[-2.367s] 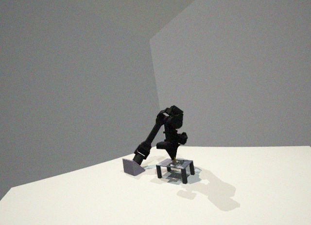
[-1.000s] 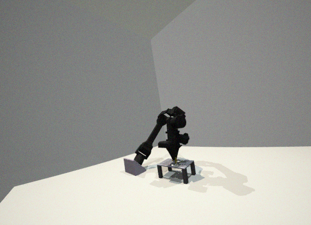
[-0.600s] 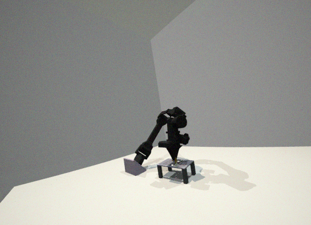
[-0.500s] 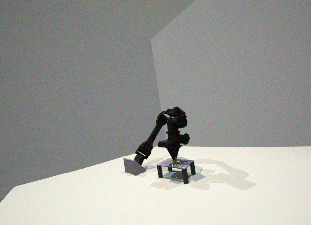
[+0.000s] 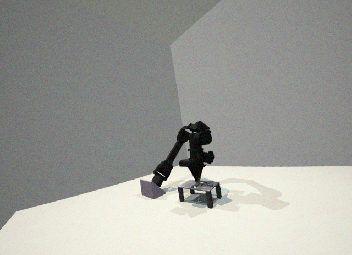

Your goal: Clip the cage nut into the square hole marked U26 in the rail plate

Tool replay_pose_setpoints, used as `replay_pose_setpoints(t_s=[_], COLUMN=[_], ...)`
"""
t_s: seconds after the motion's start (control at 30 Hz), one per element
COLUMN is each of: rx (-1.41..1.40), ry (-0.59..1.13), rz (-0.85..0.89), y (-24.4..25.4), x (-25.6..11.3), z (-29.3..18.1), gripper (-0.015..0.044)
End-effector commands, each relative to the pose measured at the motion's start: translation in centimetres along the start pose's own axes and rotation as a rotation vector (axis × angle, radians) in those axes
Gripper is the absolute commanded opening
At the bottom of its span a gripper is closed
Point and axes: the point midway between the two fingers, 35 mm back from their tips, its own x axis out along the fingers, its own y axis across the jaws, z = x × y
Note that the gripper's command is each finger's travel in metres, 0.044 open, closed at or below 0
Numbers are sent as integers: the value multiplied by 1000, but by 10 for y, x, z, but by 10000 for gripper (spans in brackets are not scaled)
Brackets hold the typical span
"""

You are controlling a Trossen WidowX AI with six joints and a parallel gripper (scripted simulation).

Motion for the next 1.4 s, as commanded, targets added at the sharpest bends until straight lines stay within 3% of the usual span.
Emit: replay_pose_setpoints(t_s=[0.0,1.37], rx=[2,3], ry=[2,2], rz=[-7,-39], y=[-1,0], x=[0,0], z=[-1,-1], gripper=[37,37])
